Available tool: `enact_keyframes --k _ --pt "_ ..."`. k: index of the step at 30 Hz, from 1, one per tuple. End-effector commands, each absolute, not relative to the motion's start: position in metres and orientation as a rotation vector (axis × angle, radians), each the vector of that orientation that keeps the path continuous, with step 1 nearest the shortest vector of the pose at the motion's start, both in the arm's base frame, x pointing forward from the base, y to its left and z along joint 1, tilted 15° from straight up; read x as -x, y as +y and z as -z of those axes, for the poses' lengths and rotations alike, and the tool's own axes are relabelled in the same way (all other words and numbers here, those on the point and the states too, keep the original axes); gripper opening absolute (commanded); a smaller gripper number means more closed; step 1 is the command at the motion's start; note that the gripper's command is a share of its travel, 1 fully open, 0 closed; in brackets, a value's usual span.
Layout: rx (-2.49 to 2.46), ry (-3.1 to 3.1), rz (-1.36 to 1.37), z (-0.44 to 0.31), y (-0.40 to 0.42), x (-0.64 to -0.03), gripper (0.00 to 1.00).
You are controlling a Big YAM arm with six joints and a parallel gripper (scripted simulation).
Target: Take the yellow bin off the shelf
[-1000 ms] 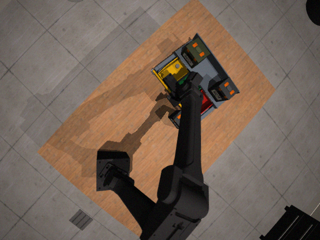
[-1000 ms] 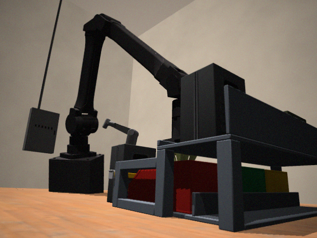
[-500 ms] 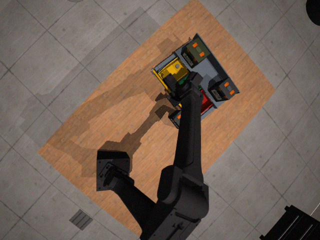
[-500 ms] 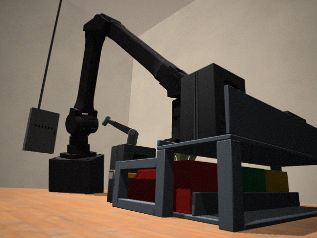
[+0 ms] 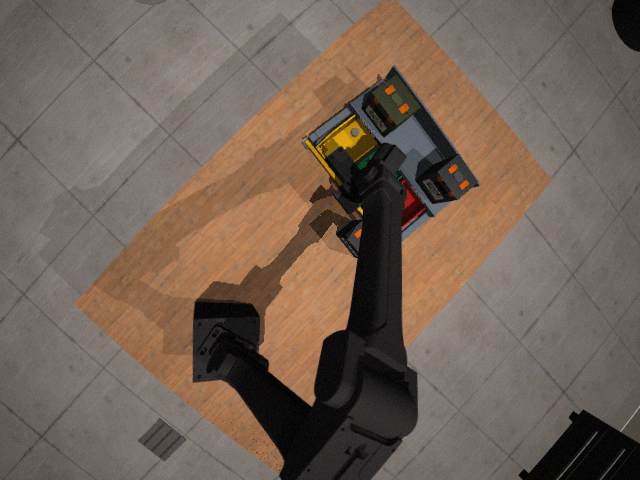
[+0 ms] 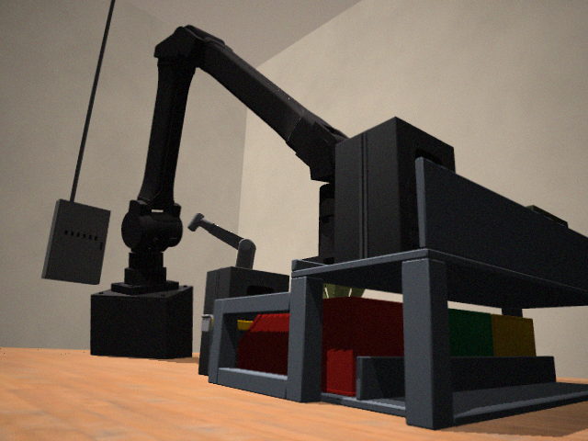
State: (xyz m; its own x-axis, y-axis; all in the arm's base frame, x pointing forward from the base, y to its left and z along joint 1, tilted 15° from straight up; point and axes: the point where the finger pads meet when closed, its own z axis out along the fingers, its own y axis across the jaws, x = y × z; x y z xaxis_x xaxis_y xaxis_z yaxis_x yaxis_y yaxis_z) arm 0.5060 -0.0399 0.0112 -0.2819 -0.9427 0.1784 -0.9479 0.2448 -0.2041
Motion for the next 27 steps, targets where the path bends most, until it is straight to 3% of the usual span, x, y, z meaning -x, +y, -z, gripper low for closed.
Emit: enact_keyframes --k 1,27 --pt "-1.874 -2.457 -0.417 -0.005 -0.045 -0.504 0.00" --pt "-1.883 -2.460 -0.428 -0.022 -0.042 -0.503 0.00"
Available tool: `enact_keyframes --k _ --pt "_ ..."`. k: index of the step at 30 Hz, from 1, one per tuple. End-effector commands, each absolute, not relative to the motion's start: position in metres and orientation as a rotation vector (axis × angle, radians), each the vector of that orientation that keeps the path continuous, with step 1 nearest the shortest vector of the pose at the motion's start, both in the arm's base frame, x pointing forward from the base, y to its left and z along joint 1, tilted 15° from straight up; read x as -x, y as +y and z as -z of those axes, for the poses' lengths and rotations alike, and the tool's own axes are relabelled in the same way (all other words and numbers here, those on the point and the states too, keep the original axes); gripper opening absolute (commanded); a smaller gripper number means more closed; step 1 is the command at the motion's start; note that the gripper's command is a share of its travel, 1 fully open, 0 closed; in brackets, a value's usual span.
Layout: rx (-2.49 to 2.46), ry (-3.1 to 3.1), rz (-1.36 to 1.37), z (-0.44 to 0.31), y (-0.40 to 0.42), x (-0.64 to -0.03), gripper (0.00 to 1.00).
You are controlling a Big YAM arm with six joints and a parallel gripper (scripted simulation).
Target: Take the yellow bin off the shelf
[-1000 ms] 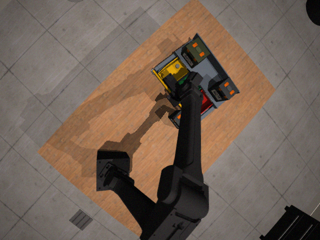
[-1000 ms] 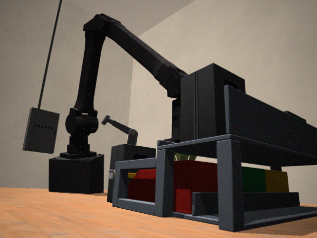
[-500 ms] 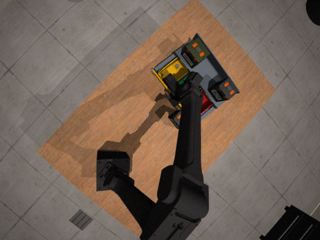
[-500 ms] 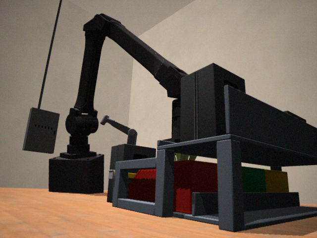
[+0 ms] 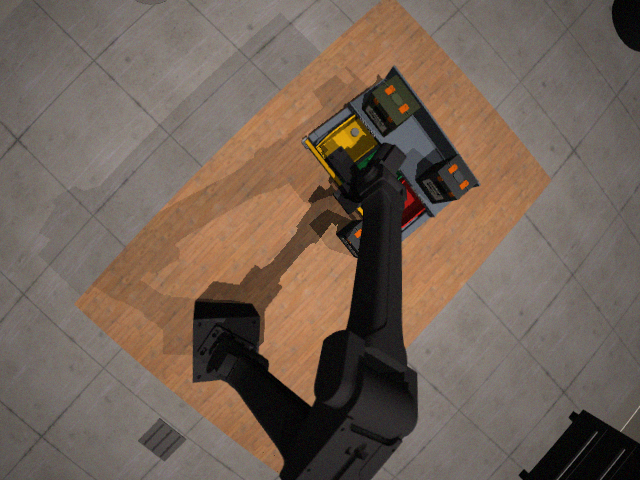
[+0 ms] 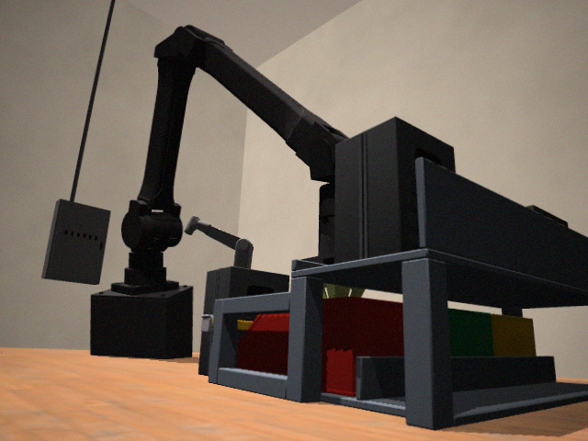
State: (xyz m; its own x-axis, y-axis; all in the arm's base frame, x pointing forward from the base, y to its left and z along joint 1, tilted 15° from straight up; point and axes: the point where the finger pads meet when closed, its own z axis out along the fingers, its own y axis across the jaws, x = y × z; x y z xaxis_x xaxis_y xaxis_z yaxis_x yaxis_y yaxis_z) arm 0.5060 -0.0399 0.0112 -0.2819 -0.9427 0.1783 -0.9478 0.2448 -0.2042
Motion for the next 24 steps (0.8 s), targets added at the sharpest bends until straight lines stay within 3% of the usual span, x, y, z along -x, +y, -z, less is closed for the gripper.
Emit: enact_keyframes --k 1,24 --pt "-1.883 -2.460 -0.428 -0.022 -0.042 -0.503 0.00" --pt "-1.895 -2.475 -0.455 -0.039 -0.030 -0.512 0.00"
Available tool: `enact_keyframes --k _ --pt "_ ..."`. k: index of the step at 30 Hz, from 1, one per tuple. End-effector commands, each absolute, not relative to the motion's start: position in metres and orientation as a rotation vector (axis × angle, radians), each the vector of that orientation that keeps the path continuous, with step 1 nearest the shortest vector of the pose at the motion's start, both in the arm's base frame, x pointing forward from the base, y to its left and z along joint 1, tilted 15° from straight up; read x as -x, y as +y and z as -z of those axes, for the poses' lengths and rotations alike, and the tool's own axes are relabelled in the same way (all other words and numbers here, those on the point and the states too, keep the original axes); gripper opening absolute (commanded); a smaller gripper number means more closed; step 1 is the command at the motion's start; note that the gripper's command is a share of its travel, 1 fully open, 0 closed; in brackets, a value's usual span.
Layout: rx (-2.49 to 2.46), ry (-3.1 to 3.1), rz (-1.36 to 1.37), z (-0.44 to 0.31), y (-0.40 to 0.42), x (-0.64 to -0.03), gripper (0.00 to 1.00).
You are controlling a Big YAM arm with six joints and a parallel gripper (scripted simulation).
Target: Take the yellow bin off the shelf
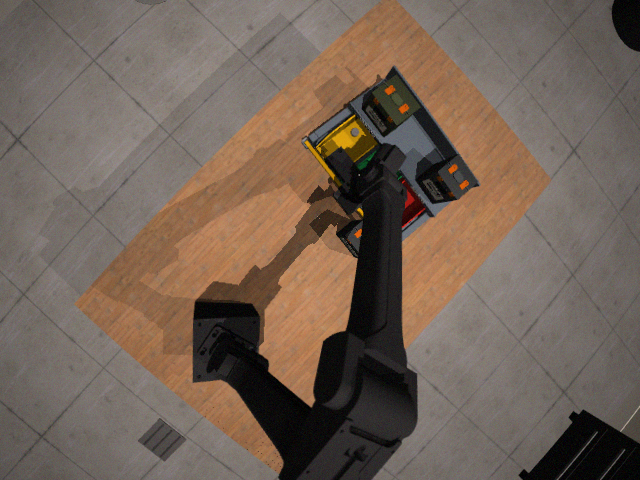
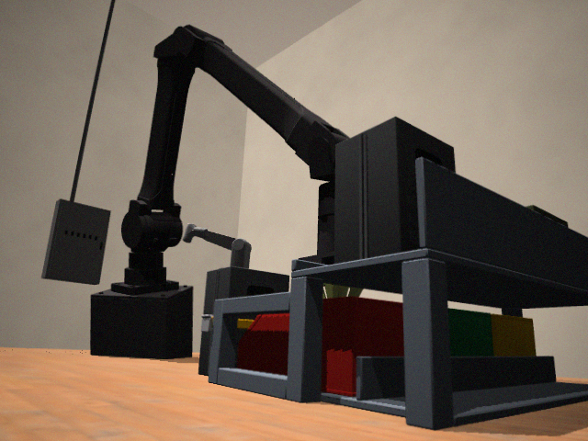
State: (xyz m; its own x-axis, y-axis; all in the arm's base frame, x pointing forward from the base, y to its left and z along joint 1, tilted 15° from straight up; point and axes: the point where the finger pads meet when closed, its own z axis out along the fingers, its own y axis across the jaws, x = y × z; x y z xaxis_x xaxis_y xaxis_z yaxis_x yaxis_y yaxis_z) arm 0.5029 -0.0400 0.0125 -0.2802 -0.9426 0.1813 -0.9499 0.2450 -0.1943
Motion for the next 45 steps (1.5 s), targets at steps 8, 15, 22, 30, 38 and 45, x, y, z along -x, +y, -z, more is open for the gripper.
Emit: enact_keyframes --k 8,15,22,30,38,45 --pt "-1.894 -2.494 -0.479 -0.053 -0.029 -0.520 0.00" --pt "-1.895 -2.496 -0.482 -0.059 -0.028 -0.521 0.00" --pt "-1.895 -2.497 -0.483 -0.066 -0.026 -0.520 0.00" --pt "-1.895 -2.497 -0.484 -0.072 -0.025 -0.519 0.00" --pt "-1.895 -2.497 -0.485 -0.082 -0.023 -0.517 0.00" --pt "-1.895 -2.497 -0.486 -0.090 -0.021 -0.516 0.00"
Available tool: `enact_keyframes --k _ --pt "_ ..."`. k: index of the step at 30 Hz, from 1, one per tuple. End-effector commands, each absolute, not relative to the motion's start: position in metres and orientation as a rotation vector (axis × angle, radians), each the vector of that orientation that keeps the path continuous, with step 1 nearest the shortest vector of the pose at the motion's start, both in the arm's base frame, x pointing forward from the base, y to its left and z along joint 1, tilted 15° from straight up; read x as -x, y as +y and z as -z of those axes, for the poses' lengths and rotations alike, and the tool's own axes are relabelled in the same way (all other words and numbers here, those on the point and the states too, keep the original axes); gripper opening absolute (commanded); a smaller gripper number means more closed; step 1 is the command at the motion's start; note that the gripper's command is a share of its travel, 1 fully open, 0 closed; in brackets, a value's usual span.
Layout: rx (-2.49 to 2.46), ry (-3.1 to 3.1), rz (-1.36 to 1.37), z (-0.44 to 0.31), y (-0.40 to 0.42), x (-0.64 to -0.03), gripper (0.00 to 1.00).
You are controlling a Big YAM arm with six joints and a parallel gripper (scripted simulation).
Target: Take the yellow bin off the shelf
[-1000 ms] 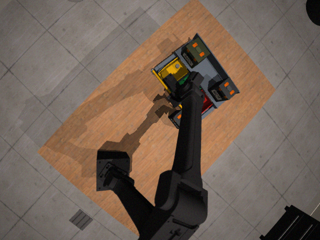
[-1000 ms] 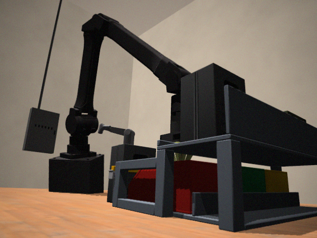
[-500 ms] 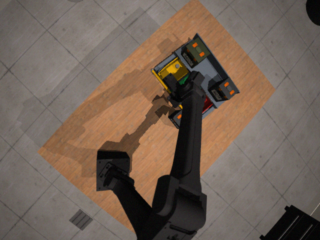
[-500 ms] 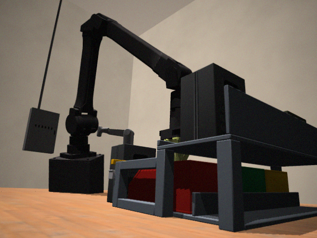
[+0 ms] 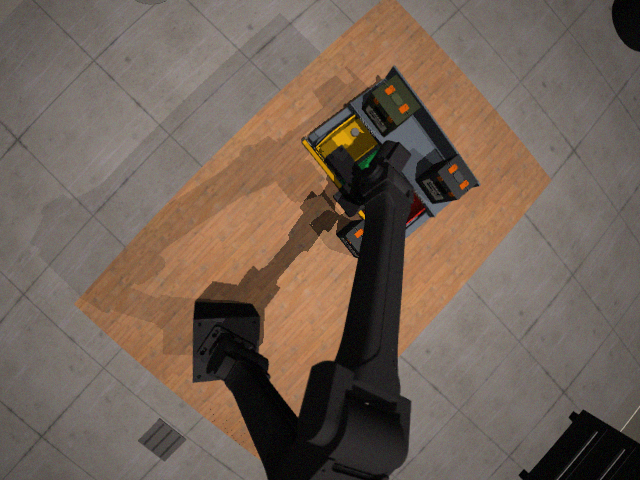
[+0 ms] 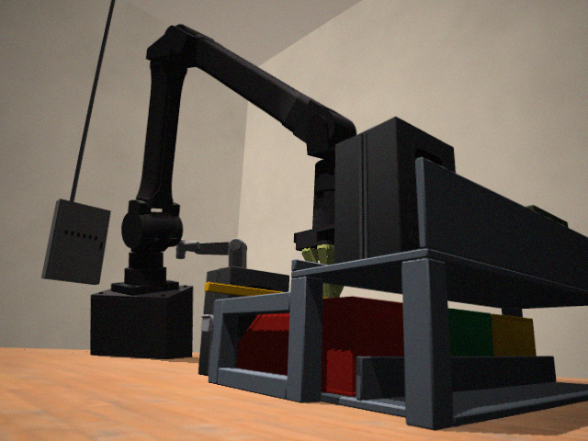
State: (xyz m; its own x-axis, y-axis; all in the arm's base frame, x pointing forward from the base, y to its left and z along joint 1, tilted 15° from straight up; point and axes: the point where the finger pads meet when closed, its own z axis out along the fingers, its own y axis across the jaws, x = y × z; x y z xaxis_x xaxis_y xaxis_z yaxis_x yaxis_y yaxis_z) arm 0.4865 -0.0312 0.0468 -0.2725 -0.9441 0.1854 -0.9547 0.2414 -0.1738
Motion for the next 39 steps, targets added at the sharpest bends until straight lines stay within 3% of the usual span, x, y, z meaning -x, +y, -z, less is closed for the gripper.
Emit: enact_keyframes --k 1,39 --pt "-1.895 -2.497 -0.486 -0.090 -0.021 -0.516 0.00" --pt "-1.895 -2.500 -0.489 -0.131 -0.012 -0.508 0.00"
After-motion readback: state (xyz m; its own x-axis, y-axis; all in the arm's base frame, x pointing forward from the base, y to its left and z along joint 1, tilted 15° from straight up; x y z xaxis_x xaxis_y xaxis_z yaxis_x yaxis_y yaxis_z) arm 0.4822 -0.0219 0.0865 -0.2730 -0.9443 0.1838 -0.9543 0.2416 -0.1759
